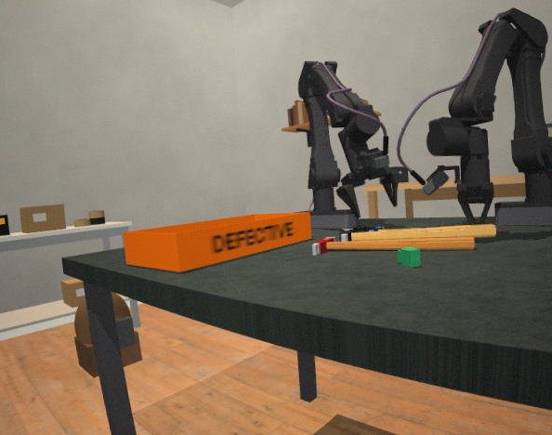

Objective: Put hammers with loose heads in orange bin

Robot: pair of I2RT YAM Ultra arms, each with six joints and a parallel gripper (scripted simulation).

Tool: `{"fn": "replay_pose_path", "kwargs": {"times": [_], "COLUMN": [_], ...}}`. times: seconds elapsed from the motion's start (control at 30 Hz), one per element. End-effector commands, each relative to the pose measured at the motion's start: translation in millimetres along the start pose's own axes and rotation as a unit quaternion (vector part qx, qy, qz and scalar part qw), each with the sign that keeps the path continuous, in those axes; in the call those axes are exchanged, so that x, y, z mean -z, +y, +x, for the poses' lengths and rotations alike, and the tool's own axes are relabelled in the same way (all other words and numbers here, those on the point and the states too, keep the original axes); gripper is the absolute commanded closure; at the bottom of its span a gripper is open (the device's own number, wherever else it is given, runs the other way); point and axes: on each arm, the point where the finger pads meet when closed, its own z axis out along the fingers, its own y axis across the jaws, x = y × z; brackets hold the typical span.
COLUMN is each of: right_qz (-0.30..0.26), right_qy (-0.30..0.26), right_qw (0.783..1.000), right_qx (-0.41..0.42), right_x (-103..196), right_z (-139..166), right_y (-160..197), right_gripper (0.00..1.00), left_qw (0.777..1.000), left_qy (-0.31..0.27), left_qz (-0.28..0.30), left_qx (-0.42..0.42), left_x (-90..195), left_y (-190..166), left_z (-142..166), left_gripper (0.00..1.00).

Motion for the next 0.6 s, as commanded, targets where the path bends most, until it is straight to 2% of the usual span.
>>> {"fn": "replay_pose_path", "kwargs": {"times": [0.0, 0.2, 0.37, 0.43, 0.57], "right_qz": [-0.031, -0.039, -0.038, -0.038, -0.034], "right_qy": [-0.045, -0.079, -0.107, -0.107, -0.128], "right_qw": [0.993, 0.972, 0.946, 0.946, 0.922], "right_qx": [0.104, 0.217, 0.303, 0.303, 0.364], "right_x": [5, 3, 2, 2, 2], "right_z": [-12, -15, -17, -17, -18], "right_y": [2, -3, -6, -6, -9], "right_gripper": [0.00, 0.00, 0.00, 0.00, 0.00], "left_qw": [1.000, 1.000, 1.000, 1.000, 1.000], "left_qy": [0.005, 0.005, 0.005, 0.005, 0.005], "left_qz": [0.000, 0.000, 0.000, 0.000, 0.000], "left_qx": [-0.003, -0.003, -0.003, -0.003, -0.003], "left_x": [3, 3, 3, 3, 3], "left_y": [-1, -1, -1, -1, -1], "left_z": [3, 3, 3, 3, 3], "left_gripper": [0.83, 0.83, 0.83, 0.83, 0.83]}}
